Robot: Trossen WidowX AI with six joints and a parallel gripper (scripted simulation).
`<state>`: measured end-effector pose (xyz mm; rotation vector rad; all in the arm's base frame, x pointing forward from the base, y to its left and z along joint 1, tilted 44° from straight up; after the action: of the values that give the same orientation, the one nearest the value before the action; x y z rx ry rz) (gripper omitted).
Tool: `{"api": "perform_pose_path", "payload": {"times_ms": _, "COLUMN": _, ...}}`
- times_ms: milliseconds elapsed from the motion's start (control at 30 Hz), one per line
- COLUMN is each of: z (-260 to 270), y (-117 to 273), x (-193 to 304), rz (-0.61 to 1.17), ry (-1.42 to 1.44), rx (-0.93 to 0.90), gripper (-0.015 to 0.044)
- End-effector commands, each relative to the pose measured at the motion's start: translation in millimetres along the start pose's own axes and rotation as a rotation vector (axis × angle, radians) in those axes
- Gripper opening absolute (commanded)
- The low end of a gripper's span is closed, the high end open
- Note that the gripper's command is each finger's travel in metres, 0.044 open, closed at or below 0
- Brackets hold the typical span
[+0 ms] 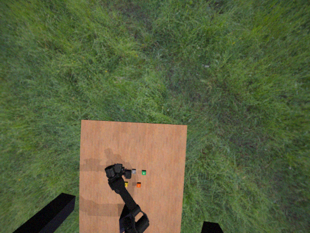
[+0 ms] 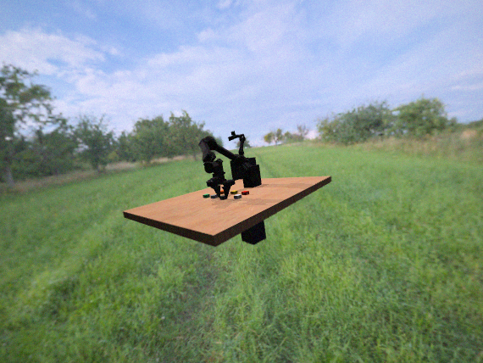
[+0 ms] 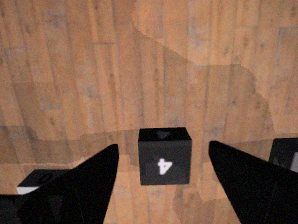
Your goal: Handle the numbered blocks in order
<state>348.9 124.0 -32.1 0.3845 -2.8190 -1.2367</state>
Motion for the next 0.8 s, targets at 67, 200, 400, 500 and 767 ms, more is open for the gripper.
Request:
{"api": "perform_pose_path", "payload": {"times_ms": 67, "z": -0.2, "y": -1.2, "x": 1.2, "rz": 0.001, "ry": 0.007, "rx": 0.006, "gripper": 0.04}}
{"api": "perform_pose_path", "payload": {"times_ms": 200, "z": 0.4, "y": 23.5, "x": 0.7, "rz": 0.001, "ry": 0.007, "rx": 0.004, "gripper": 0.04}}
{"api": "perform_pose_path", "payload": {"times_ms": 400, "z": 0.3, "y": 35.2, "x": 1.0, "rz": 0.001, "ry": 0.007, "rx": 0.004, "gripper": 0.04}}
{"api": "perform_pose_path", "payload": {"times_ms": 500, "z": 1.7, "y": 64.9, "x": -1.3, "rz": 0.001, "ry": 0.007, "rx": 0.0, "gripper": 0.0321}}
{"api": "perform_pose_path", "payload": {"times_ms": 767, "z": 1.0, "y": 116.4, "x": 0.9, "rz": 0.002, "ry": 0.007, "rx": 0.0, "gripper": 0.012}}
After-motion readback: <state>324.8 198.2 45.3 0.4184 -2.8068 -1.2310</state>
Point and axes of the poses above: the point midway between the two fingers, 35 mm back from their tips, its own y axis back along the fingers, its own z axis across the jaws, x = y × z, the point moved 6 cm from there along y, back along the fingers, and after that the axes turned 2 degrees about y, right-handed, at the moved point
